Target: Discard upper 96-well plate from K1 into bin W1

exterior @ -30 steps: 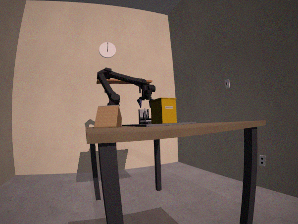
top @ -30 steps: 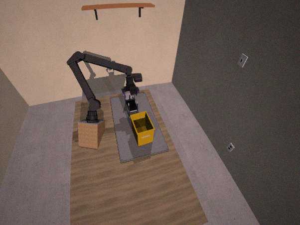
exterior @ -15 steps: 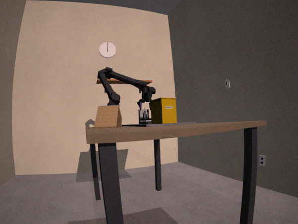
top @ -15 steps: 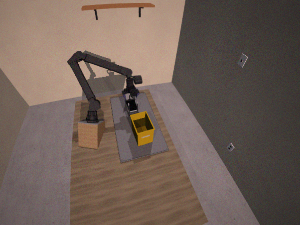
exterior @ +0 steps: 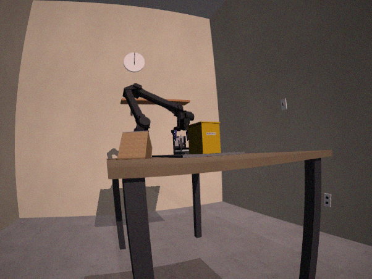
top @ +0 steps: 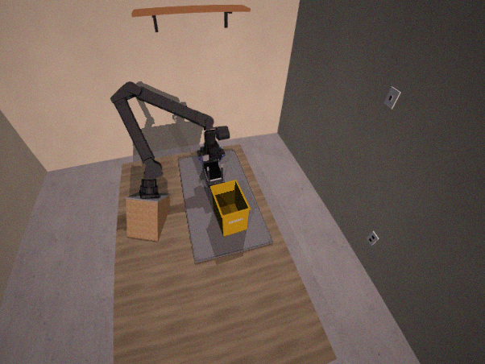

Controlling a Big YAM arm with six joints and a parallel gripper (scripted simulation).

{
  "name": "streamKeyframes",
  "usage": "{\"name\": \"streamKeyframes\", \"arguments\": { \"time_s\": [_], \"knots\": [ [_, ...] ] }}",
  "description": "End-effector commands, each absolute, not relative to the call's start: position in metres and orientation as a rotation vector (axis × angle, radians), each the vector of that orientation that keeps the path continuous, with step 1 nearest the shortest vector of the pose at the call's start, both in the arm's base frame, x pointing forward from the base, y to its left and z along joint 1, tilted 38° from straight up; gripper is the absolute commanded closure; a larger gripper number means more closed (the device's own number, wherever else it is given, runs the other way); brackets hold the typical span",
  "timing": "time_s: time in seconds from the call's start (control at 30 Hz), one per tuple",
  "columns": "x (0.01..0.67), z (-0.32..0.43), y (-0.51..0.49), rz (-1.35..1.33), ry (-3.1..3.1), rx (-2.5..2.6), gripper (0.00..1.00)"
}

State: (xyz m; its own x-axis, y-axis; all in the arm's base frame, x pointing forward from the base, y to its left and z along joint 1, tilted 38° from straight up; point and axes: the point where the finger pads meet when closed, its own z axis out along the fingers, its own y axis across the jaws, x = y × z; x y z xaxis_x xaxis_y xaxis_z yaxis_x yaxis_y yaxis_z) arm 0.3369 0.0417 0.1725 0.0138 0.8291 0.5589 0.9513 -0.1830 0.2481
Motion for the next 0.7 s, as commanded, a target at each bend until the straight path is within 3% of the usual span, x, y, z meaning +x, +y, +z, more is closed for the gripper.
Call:
{"name": "streamKeyframes", "arguments": {
  "time_s": [0.0,0.67],
  "knots": [
    [0.355,0.187,0.042,-0.955,-1.884,-2.098,0.0],
    [0.353,0.148,0.06,-0.917,-1.862,-2.098,0.0]
  ]
}}
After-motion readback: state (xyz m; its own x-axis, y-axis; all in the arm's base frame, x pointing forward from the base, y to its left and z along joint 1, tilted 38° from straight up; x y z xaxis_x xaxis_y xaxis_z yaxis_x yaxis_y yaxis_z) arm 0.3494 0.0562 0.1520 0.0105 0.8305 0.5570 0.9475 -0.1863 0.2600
